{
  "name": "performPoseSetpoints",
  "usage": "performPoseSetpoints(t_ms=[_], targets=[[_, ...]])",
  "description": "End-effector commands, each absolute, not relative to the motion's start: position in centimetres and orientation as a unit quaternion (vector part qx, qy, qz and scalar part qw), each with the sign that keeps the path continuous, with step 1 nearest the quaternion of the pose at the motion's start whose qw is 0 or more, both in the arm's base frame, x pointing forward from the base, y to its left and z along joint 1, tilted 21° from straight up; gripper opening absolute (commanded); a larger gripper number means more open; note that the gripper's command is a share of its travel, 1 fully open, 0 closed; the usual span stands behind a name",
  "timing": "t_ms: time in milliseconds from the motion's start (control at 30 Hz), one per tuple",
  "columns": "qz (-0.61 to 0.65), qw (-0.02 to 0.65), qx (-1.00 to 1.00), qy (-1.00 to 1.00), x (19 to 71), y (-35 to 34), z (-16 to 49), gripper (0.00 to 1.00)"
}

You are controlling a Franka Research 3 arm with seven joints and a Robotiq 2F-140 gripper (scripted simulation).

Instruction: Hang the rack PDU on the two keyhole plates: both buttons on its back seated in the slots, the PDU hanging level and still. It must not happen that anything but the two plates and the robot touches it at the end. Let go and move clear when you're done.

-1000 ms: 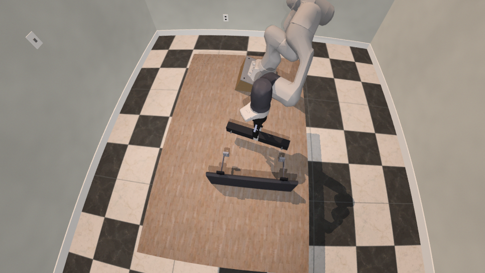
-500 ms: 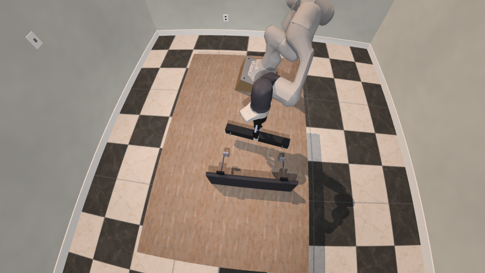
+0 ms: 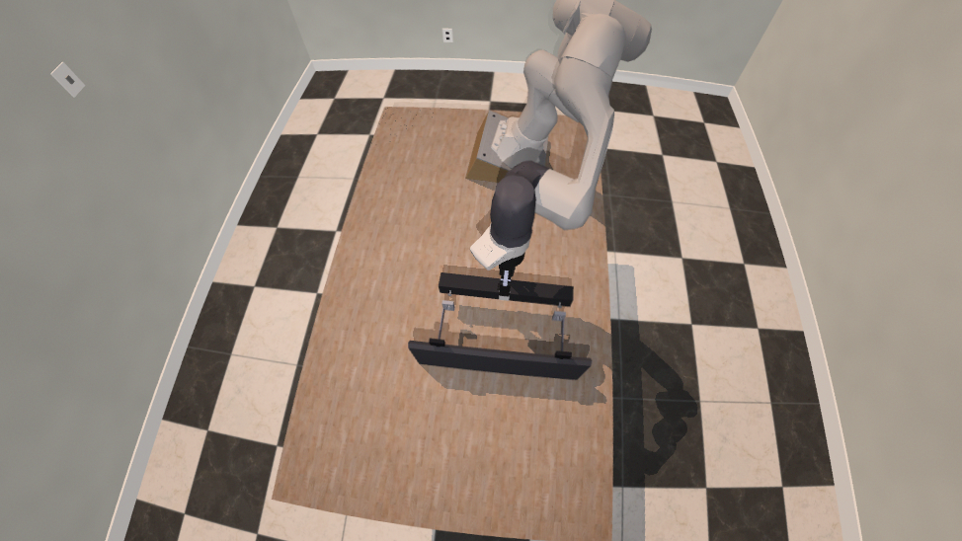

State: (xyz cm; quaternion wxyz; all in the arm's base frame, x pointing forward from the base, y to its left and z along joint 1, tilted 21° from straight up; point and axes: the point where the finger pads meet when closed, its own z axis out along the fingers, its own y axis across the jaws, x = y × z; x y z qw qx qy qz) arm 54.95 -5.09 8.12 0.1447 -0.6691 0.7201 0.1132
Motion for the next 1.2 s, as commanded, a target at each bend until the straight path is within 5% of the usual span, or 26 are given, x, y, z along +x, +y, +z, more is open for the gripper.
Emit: performPoseSetpoints(t_ms=[0, 1167], targets=[[0.115, 0.141, -0.674, 0.716, 55.92, -5.42, 8.22, 0.00], [0.115, 0.141, -0.674, 0.716, 56.42, -5.52, 8.24, 0.00]])
